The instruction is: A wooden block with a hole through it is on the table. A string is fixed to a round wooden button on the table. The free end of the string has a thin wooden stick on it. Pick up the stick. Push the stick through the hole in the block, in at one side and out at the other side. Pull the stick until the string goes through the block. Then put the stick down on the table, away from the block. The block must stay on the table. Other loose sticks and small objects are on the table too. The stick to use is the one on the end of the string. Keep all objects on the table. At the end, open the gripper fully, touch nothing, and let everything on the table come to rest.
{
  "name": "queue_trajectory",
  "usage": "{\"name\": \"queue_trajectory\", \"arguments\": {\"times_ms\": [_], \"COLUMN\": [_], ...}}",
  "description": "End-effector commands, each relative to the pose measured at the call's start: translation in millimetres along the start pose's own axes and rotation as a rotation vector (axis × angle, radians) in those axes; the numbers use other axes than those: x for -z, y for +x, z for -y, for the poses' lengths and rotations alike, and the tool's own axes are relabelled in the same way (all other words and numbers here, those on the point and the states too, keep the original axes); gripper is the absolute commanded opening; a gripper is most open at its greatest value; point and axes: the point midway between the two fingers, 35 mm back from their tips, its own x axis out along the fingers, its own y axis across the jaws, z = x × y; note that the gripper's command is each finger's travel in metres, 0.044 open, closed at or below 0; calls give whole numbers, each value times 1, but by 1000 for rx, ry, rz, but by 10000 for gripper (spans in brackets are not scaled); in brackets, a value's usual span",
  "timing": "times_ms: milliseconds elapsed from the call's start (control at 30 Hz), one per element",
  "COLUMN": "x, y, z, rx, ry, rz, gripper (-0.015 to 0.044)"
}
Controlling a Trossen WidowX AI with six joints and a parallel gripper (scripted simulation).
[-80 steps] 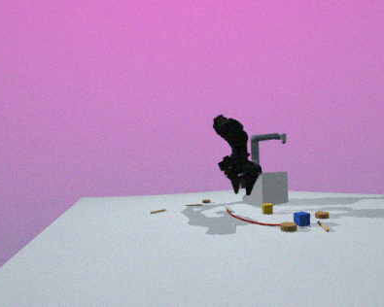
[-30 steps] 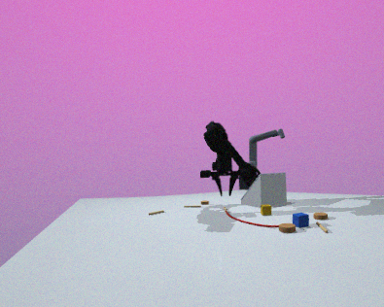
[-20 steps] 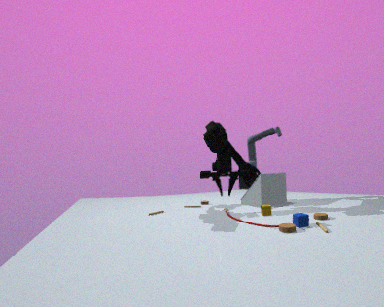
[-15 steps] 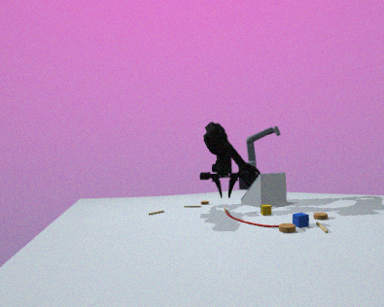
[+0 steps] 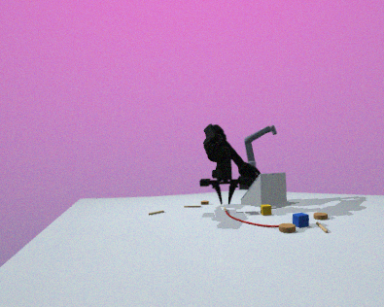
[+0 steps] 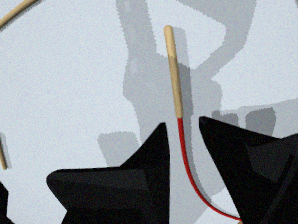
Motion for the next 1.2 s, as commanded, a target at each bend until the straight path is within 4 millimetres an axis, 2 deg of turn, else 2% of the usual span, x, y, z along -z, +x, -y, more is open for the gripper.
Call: {"name": "queue_trajectory", "arguments": {"times_ms": [0,400,633,800,1167], "x": [-1,-3,-3,-2,-2], "y": [8,27,28,27,24], "z": [1,2,2,2,1], "rx": [-1,-2,-2,1,1], "ry": [-10,-9,-9,-3,-3], "rz": [8,9,10,6,6], "gripper": [122,122,122,0,0]}}
